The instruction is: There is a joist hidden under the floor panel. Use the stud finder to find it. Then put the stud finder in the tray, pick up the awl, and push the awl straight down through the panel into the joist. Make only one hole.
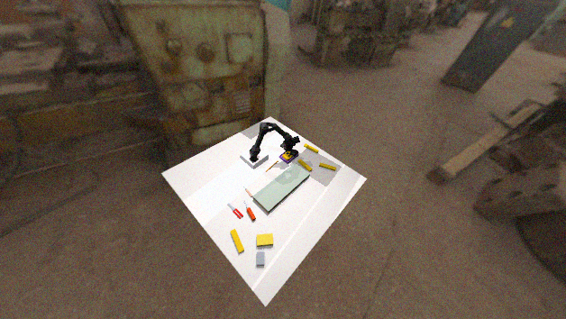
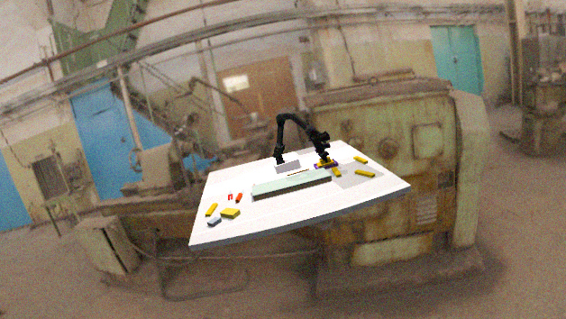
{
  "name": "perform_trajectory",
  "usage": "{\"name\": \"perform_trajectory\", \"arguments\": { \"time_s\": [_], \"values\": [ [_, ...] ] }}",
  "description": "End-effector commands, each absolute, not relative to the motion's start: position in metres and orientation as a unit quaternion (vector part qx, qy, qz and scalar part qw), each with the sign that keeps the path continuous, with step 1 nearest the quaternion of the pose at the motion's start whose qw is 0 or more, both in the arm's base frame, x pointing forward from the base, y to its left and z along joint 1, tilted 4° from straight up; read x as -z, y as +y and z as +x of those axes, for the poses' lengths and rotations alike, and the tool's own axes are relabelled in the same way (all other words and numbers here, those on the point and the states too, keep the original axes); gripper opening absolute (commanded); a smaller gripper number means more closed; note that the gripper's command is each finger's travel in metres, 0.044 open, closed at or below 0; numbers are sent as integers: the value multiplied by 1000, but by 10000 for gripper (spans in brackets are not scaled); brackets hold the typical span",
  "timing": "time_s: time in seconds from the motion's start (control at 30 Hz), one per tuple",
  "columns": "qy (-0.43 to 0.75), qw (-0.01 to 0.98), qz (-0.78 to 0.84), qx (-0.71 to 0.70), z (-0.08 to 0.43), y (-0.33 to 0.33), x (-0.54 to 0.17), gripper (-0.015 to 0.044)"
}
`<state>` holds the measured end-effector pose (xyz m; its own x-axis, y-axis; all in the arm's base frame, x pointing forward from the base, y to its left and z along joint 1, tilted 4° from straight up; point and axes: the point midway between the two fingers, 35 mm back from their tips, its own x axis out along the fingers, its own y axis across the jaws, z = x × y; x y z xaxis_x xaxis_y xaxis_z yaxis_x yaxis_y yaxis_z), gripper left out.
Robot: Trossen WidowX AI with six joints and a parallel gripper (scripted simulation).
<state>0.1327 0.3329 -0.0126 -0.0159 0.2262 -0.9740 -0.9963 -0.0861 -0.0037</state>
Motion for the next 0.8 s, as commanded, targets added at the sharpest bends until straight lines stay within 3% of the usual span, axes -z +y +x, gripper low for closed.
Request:
{"name": "perform_trajectory", "arguments": {
  "time_s": [0.0,0.07,0.47,0.63,0.77],
  "values": [
    [419,529,-459,-578,132,332,18,0],
    [419,529,-459,-578,132,332,18,0],
    [420,529,-460,-576,132,332,16,315],
    [420,529,-459,-576,134,338,-21,440],
    [420,529,-459,-576,132,337,-77,440]
  ]
}}
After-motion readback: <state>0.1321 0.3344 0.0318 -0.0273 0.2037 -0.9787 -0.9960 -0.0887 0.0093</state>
